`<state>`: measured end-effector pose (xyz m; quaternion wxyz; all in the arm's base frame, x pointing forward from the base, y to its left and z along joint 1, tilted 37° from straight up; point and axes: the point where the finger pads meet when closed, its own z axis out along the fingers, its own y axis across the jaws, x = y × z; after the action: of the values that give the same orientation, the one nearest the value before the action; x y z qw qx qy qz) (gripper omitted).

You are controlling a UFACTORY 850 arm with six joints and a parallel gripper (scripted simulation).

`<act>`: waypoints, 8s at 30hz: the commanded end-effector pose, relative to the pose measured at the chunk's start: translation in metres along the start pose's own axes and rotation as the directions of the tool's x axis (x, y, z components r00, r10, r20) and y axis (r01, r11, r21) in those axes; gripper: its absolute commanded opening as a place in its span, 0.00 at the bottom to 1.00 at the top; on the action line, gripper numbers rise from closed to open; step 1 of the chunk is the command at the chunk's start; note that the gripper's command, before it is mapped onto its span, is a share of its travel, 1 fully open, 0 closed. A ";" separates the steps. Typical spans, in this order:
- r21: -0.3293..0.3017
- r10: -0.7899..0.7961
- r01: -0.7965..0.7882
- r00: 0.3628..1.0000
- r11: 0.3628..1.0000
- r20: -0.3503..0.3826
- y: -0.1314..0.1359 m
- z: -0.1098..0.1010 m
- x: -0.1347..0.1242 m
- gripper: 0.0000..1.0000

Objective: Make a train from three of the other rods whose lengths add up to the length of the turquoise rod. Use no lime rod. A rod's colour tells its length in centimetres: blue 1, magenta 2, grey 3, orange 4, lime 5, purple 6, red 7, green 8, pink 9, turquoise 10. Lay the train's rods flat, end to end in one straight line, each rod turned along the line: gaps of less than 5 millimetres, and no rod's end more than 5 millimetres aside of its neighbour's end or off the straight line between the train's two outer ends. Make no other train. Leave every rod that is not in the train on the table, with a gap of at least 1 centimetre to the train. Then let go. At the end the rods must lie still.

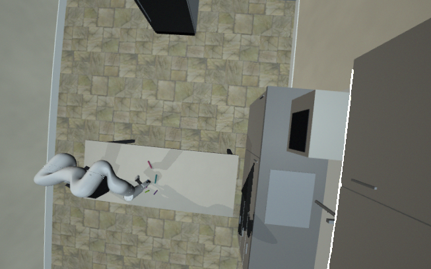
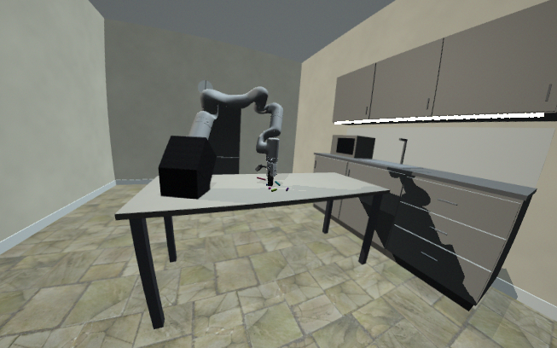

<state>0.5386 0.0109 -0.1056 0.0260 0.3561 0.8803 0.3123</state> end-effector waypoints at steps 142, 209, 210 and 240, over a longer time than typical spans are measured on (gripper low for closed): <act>0.213 0.556 -0.751 0.620 0.625 0.554 -0.148 -0.124 -0.129 1.00; -0.001 0.997 -0.997 0.080 0.080 -0.001 -0.033 -0.066 -0.133 1.00; -0.001 0.997 -0.997 0.080 0.080 -0.001 -0.033 -0.066 -0.133 1.00; -0.001 0.997 -0.997 0.080 0.080 -0.001 -0.033 -0.066 -0.133 0.24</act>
<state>0.5985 -0.1273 -0.0953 -0.1930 0.8587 0.4053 0.2471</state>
